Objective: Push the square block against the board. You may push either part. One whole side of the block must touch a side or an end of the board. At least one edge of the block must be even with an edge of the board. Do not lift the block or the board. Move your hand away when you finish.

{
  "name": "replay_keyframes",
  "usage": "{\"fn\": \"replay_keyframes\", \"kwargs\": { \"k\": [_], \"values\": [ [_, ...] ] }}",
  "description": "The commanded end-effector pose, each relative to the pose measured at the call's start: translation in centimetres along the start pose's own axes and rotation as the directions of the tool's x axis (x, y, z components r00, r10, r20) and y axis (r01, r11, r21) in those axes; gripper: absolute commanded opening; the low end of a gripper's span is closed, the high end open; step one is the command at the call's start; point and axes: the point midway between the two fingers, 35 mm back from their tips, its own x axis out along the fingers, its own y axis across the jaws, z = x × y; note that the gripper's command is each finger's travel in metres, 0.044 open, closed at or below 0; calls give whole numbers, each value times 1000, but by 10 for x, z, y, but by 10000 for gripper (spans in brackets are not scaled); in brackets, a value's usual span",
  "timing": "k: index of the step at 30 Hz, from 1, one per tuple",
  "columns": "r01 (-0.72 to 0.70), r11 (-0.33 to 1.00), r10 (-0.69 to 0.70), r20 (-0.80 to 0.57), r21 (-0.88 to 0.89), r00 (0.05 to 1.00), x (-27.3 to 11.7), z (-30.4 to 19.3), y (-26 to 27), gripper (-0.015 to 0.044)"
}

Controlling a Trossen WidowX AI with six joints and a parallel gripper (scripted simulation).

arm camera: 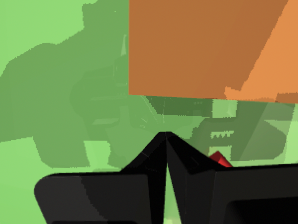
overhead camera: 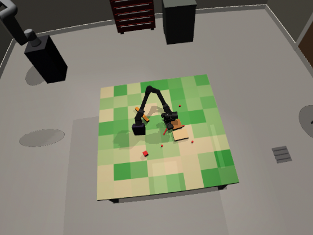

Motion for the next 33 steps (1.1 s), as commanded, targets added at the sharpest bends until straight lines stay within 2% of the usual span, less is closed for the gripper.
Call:
{"fn": "replay_keyframes", "kwargs": {
  "k": [1, 13, 17, 19, 24, 29, 33],
  "values": [
    [-1, 1000, 1, 6, -5, 1000, -1, -5, 0, 0],
    [0, 1000, 0, 0, 1, 1000, -2, -20, 0, 0],
    [1, 1000, -1, 4, -4, 1000, -46, -20, -1, 0],
    [0, 1000, 0, 5, -5, 1000, -56, -21, 0, 0],
    [0, 1000, 0, 5, 0, 1000, -56, -20, 0, 0],
    [-2, 994, 1, 7, 105, 1000, -55, 7, 7, 0],
    [-2, 994, 1, 7, 110, 1000, -55, 8, 8, 0]
  ]
}}
